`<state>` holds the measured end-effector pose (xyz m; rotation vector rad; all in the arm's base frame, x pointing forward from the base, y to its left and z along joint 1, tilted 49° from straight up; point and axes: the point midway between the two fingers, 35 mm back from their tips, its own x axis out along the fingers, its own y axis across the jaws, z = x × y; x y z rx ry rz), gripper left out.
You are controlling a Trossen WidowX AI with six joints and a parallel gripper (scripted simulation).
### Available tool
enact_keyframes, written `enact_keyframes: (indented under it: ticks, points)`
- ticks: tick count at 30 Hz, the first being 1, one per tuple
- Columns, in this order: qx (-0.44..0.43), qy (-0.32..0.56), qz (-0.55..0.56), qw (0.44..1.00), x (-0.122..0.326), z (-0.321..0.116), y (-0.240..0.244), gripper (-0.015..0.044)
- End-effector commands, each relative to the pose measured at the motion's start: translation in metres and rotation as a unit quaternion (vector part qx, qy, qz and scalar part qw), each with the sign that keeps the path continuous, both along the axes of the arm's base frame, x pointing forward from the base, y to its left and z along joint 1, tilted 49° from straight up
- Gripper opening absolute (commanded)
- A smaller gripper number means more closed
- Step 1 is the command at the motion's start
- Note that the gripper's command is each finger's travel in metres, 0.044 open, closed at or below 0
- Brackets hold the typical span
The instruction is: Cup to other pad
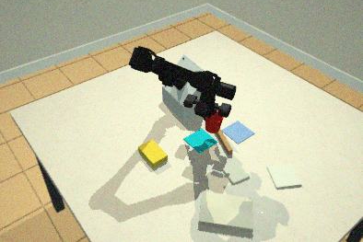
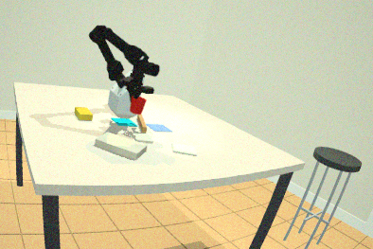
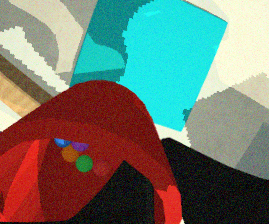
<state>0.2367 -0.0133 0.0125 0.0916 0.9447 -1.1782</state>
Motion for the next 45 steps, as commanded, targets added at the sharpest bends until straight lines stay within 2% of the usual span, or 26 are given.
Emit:
enact_keyframes:
  ticks: [1, 26, 45]
  points:
    - [-0.003, 0.003, 0.001, 1.000, -0.004, 0.005, -0.006, 0.0000]
    - [-0.005, 0.004, 0.001, 1.000, -0.017, 0.033, -0.033, 0.0000]
    - [-0.004, 0.004, 0.001, 1.000, -0.015, 0.021, -0.047, 0.0000]
